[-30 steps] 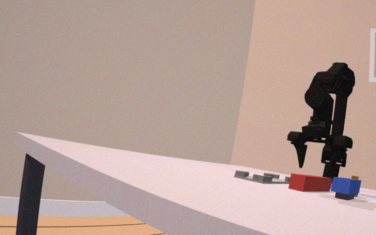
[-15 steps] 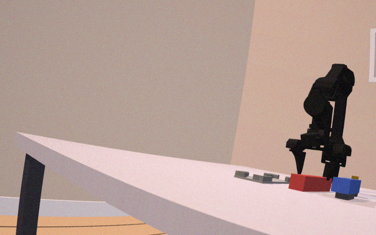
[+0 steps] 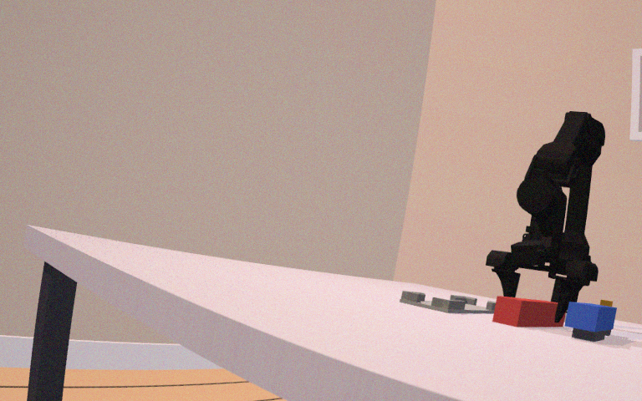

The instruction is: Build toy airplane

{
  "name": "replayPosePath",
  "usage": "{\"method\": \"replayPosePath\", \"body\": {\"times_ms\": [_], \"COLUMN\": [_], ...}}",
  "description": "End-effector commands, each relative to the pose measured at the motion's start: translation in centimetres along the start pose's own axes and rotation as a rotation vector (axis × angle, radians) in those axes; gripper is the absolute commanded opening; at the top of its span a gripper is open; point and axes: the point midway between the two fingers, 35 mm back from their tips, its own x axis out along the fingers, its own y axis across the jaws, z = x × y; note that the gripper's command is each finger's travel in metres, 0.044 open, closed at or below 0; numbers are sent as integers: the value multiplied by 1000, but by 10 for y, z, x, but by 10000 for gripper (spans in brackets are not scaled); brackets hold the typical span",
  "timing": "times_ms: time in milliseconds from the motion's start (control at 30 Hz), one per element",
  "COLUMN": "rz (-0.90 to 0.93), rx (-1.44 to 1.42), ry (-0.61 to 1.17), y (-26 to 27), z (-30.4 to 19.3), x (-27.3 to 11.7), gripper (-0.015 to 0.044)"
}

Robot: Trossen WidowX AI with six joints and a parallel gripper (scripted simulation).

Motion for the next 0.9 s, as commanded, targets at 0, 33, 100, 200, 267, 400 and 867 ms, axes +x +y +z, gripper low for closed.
{"method": "replayPosePath", "body": {"times_ms": [0,33,100,200,267,400,867], "rz": [-3,-3,-3,-3,-3,-3,-3], "rx": [5,5,5,5,5,5,5], "ry": [2,2,2,2,2,2,1], "y": [-1,-1,-1,-1,-1,-1,1], "z": [-1,-1,-1,-1,-1,-1,4], "x": [4,4,4,4,4,4,-21], "gripper": [414,387,335,256,204,158,0]}}
